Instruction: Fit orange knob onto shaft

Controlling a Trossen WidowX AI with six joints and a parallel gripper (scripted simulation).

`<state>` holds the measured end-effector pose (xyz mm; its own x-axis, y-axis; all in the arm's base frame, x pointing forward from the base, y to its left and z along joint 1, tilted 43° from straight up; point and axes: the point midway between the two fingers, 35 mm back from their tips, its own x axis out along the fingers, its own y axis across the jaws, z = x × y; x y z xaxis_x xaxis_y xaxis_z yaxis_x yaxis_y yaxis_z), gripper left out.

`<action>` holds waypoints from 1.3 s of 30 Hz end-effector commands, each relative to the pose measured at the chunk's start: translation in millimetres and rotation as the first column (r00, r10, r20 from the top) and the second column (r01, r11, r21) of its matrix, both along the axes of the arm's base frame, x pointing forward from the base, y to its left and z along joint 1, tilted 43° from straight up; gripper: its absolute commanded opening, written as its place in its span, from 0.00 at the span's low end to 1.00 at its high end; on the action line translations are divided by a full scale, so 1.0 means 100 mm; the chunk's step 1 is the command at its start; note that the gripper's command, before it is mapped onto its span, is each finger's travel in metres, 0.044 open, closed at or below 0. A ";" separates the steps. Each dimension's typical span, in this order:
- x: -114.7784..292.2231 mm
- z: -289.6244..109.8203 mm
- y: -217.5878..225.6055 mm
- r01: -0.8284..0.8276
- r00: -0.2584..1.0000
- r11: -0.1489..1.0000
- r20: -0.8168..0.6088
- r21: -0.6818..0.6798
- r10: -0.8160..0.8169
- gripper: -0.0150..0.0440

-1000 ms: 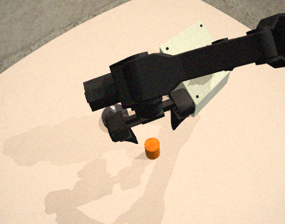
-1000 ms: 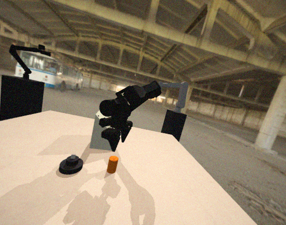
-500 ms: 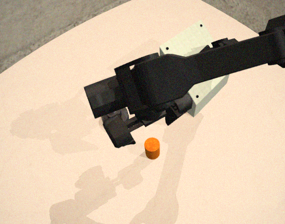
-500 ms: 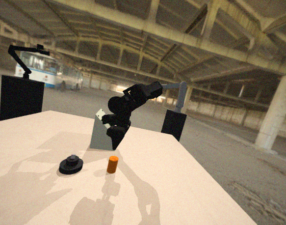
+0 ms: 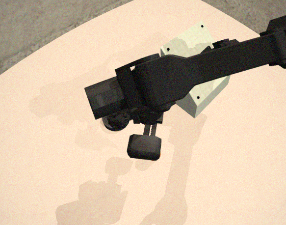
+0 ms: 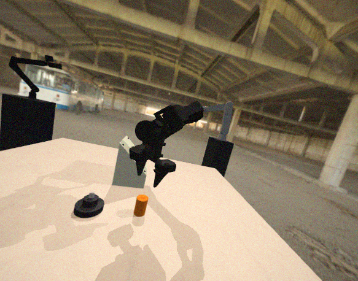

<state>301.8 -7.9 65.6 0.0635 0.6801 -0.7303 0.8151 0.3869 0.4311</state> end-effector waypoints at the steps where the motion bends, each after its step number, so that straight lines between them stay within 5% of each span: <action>1: 0.00 0.00 0.00 -0.533 0.663 0.817 0.492 -0.219 0.565 1.00; 13: 0.00 -0.01 0.00 -0.688 0.010 0.463 0.631 -0.559 0.776 1.00; 24: 0.00 0.00 0.02 -0.509 -0.605 0.130 0.461 -0.851 0.649 1.00; 39: 0.00 0.01 0.02 -0.491 -0.633 0.115 0.444 -0.864 0.634 1.00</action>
